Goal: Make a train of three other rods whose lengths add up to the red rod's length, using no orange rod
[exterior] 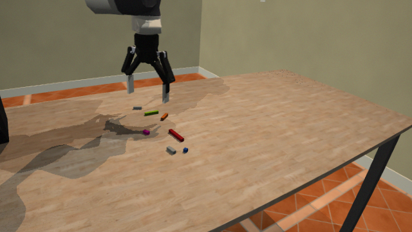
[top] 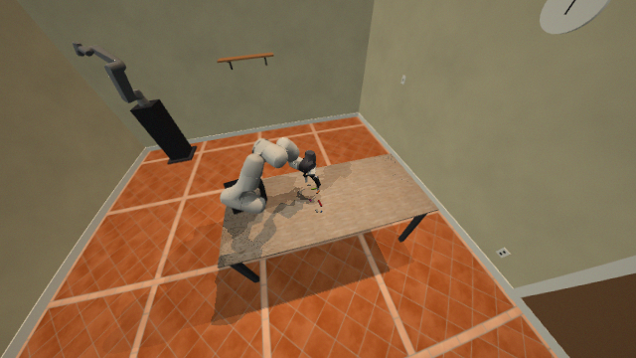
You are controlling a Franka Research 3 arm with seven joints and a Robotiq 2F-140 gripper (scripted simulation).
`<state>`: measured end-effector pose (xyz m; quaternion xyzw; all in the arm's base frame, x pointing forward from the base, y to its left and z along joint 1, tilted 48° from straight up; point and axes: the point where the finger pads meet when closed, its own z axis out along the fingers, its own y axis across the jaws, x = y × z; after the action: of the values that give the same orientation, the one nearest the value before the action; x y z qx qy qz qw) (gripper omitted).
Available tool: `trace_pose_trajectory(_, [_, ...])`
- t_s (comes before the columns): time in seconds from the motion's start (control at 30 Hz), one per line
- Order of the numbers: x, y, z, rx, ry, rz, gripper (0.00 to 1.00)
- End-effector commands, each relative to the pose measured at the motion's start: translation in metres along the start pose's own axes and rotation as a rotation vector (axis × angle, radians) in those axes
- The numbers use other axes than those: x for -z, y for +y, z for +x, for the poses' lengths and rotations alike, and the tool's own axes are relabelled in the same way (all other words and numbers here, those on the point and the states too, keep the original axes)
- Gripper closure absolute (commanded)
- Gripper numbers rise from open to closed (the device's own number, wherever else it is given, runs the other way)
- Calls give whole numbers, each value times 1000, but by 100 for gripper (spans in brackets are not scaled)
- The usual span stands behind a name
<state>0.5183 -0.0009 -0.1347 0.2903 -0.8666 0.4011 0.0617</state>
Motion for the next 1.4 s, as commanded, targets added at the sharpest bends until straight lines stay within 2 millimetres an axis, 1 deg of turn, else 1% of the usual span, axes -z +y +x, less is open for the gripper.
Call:
trace_pose_trajectory(0.0, [0, 1, -3, -167, -10, 2, 0])
trace_pose_trajectory(0.3, [-3, 2, -6, -351, -14, 4, 0])
trace_pose_trajectory(0.37, [-3, 2, -6, -351, -14, 4, 0])
trace_pose_trajectory(0.4, [-3, 2, -7, -403, -15, 5, 0])
trace_pose_trajectory(0.7, [-5, 2, -10, -583, -21, 6, 0])
trace_pose_trajectory(1.37, [-5, 2, -10, -590, -22, 7, 0])
